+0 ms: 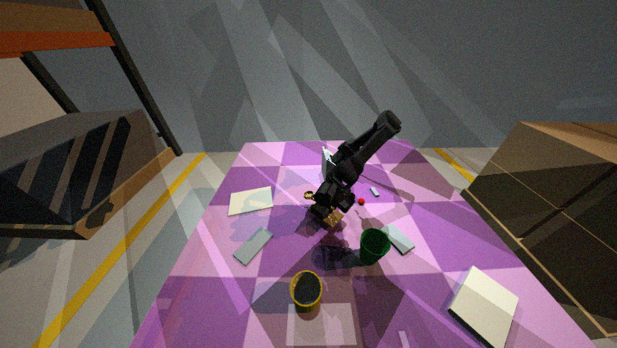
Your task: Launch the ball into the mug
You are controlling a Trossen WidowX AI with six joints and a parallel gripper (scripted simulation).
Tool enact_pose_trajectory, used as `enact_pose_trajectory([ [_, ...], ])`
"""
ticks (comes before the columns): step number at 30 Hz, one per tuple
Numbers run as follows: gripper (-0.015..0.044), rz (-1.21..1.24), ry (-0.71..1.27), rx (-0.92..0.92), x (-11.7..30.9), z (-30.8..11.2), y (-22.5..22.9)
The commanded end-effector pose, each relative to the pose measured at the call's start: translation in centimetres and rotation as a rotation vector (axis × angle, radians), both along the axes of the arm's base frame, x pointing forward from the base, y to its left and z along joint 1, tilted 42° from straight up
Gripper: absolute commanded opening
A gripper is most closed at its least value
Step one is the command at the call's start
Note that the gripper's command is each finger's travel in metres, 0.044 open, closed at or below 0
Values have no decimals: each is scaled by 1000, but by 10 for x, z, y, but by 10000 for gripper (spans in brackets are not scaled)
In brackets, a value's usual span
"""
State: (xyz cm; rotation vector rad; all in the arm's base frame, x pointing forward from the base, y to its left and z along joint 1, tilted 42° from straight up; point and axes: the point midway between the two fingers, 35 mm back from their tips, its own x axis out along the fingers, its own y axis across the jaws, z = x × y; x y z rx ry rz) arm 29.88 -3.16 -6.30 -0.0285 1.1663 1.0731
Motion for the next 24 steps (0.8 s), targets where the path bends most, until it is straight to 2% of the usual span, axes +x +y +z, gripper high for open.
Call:
enact_pose_trajectory([
  [1,0,-11,0,1,0,-4,2],
  [20,0,0,-1,1,0,-17,15],
  [24,105,0,-1,1,0,-17,15],
])
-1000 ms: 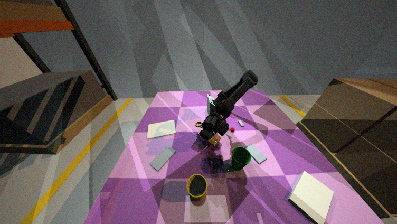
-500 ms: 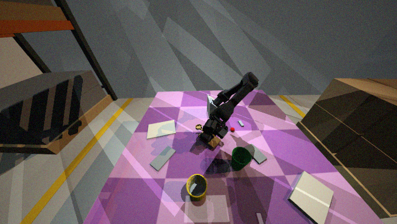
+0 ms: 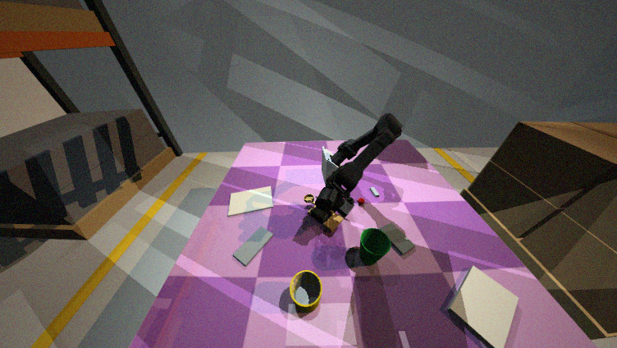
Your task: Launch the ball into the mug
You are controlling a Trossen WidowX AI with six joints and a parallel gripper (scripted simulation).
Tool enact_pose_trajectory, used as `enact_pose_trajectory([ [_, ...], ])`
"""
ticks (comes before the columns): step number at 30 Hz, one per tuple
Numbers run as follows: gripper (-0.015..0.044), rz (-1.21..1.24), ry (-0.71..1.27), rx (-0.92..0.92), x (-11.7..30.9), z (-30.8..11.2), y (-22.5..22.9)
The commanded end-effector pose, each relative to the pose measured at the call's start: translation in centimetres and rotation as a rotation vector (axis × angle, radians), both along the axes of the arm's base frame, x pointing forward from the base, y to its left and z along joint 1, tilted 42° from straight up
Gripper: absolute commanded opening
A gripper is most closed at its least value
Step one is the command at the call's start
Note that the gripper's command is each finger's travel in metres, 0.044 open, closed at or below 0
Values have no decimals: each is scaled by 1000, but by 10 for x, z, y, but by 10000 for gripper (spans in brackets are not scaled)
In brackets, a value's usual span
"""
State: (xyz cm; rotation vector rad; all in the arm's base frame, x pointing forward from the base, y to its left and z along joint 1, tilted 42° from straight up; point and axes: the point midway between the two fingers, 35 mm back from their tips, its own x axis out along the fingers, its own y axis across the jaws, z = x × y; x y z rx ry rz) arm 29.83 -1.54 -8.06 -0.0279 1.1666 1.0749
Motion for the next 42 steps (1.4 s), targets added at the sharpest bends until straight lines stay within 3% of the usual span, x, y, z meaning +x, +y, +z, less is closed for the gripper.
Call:
enact_pose_trajectory([
  [1,131,-1,-2,0,0,1,-1],
  [10,367,-1,-2,-1,1,2,-3],
  [13,440,-3,-1,-5,4,29,-29],
  [18,440,-2,2,-4,1,75,-68],
  [20,440,-12,6,1,2,59,-58],
  [28,440,-15,3,-2,0,72,-65],
  [33,440,-15,3,-1,1,39,-35],
  [42,440,-15,3,-1,1,33,-30],
])
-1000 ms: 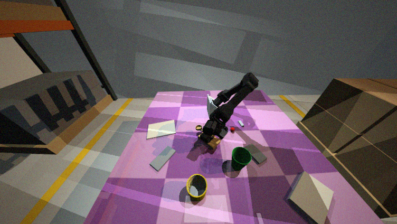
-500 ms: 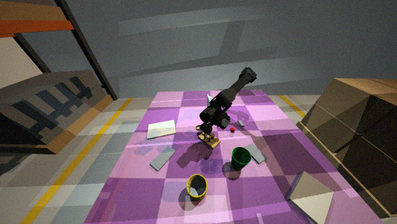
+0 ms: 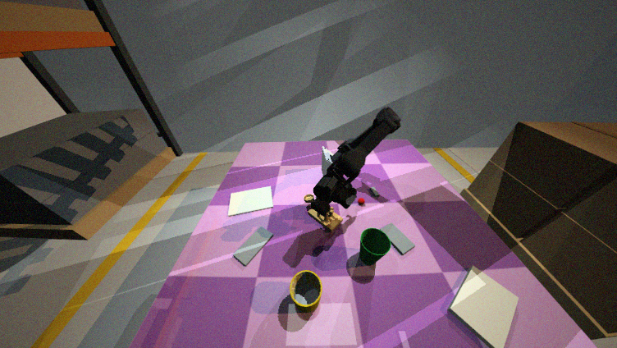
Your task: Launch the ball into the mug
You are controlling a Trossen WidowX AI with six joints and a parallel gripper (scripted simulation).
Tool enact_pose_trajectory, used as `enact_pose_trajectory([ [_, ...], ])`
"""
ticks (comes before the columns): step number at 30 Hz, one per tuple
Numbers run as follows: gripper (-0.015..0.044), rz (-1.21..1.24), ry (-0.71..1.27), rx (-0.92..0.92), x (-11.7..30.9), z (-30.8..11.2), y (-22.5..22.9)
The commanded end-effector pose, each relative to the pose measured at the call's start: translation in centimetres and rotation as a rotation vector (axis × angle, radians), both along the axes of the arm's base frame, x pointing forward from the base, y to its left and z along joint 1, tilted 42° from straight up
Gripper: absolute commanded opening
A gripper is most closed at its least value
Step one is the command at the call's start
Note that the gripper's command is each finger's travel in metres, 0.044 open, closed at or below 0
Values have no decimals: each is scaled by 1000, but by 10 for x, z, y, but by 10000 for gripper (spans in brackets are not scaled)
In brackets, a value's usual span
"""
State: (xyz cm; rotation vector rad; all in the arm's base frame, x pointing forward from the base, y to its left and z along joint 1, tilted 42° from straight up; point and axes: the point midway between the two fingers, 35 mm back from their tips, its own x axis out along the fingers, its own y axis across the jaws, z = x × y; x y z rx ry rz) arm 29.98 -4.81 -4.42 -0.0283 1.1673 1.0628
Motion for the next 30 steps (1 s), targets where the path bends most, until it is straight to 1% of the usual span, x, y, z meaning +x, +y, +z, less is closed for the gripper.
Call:
enact_pose_trajectory([
  [1,440,-6,4,6,-1,-5,4],
  [30,440,-6,4,8,-2,-39,35],
])
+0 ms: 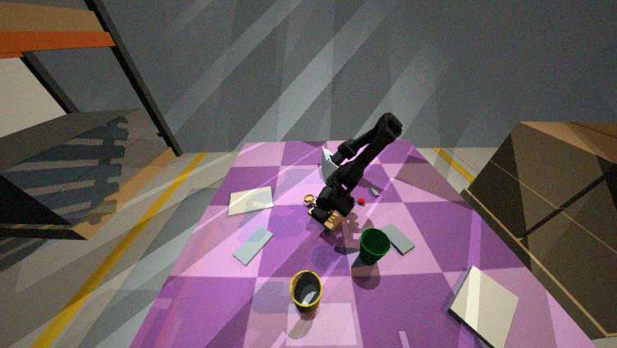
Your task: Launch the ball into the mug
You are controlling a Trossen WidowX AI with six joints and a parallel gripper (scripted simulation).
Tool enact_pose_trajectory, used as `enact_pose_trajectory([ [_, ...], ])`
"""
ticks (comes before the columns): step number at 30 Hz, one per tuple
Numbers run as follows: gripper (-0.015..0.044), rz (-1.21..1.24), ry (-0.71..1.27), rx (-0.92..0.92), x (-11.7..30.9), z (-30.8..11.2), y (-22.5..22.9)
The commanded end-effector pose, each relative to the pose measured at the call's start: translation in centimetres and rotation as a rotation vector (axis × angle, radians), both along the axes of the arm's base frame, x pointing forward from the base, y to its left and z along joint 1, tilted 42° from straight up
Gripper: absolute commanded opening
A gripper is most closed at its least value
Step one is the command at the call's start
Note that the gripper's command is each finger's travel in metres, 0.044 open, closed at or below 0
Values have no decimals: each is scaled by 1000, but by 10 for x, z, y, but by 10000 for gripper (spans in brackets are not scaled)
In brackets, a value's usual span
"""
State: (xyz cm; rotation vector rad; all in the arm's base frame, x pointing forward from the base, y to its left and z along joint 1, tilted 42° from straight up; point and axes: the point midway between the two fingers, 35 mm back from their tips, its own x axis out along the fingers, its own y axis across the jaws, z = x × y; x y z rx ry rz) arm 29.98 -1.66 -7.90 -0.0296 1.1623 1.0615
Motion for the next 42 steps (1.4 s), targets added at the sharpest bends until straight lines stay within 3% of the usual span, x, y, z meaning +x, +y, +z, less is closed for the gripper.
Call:
enact_pose_trajectory([
  [1,440,-4,9,8,-2,-4,4],
  [2,440,-4,9,8,-2,-4,4],
  [13,151,1,2,1,-1,-2,2],
  [19,111,1,2,1,-1,-2,2],
  [23,6,-1,4,-1,0,27,-25],
  [29,0,-18,20,0,-1,35,-32],
  [42,0,-351,314,0,1,33,-33],
])
